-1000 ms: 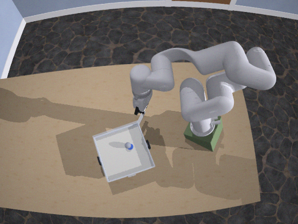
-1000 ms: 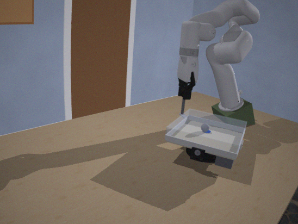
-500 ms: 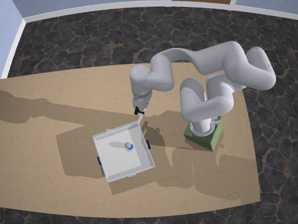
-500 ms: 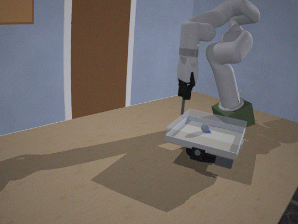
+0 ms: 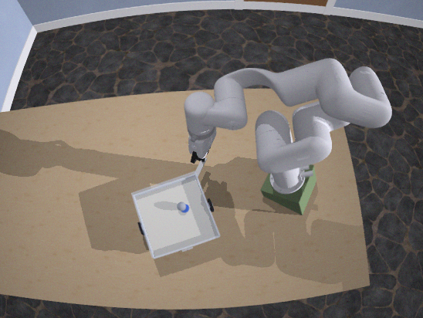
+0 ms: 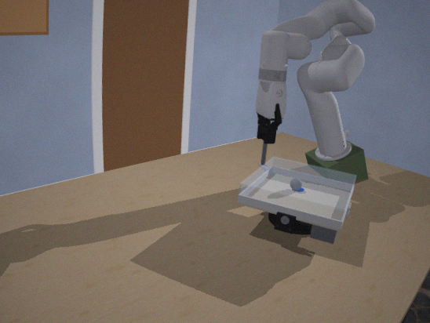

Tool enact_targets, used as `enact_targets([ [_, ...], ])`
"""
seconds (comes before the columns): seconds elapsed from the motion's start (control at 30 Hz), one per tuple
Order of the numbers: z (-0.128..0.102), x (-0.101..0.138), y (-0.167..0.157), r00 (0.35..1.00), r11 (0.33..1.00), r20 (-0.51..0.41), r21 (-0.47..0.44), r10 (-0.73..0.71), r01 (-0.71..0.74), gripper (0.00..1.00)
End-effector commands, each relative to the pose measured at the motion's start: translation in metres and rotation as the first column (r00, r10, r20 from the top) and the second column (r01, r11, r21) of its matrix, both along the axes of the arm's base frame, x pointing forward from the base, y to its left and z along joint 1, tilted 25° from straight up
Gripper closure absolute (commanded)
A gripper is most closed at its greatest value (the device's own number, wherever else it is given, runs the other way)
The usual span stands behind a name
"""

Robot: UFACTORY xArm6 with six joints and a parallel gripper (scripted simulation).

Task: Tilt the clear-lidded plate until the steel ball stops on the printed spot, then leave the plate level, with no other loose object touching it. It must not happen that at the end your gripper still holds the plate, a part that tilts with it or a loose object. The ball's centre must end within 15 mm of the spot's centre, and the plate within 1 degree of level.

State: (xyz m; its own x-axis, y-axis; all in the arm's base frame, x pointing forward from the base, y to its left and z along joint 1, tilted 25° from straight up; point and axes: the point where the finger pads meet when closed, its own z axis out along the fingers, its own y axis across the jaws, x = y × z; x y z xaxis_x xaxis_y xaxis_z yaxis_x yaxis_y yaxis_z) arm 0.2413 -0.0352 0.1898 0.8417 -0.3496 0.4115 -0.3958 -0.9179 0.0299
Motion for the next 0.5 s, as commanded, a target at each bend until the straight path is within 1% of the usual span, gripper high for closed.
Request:
enact_targets([
  [0.0,0.0026,0.0003,0.0011,1.000,1.000,0.005,0.001,0.000,0.000,1.00],
  [0.47,0.0019,0.0017,-0.0002,1.000,1.000,0.005,0.001,0.000,0.000,1.00],
])
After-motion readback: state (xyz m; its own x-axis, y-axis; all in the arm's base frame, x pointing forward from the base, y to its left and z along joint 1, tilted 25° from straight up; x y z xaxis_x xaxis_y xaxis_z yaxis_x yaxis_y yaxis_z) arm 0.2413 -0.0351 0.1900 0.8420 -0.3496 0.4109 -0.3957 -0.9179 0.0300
